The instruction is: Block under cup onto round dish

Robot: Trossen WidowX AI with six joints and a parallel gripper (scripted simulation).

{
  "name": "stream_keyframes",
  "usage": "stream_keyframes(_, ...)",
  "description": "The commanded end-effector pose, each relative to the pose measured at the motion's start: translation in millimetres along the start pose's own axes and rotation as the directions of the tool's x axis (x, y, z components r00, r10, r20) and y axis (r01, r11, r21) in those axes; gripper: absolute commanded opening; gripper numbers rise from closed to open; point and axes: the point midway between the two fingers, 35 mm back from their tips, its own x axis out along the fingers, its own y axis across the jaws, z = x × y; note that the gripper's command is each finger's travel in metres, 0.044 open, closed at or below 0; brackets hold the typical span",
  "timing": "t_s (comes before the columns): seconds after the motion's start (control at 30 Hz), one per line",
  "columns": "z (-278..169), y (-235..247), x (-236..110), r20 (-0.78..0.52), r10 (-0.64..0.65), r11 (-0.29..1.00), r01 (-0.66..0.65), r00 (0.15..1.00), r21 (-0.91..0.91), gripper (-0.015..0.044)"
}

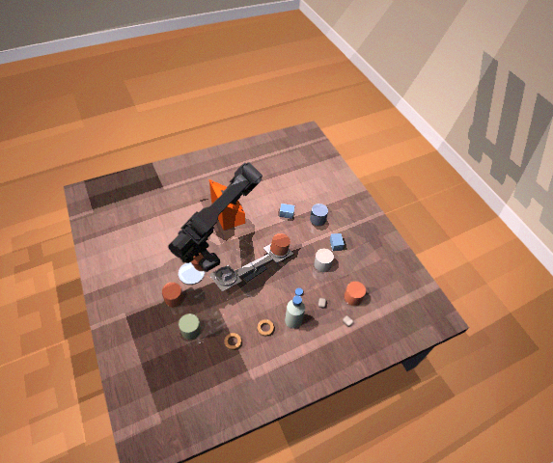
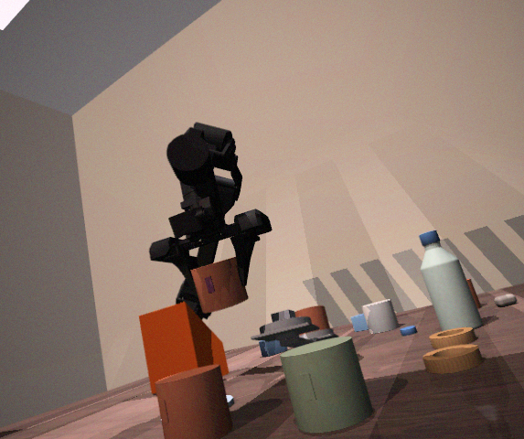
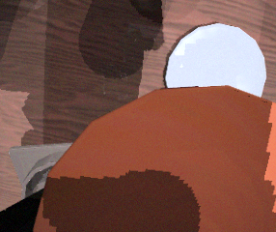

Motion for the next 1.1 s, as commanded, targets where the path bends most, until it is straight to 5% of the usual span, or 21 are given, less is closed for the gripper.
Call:
stream_keyframes(0.0, 11.7, -22.3, 4.7, 0.01, -0.001, 1.0, 0.001, 1.0, -0.002, 0.0)
stream_keyframes(1.07, 38.4, -168.4, 69.0, 0.008, -0.004, 1.0, 0.005, 1.0, -0.008, 0.0)
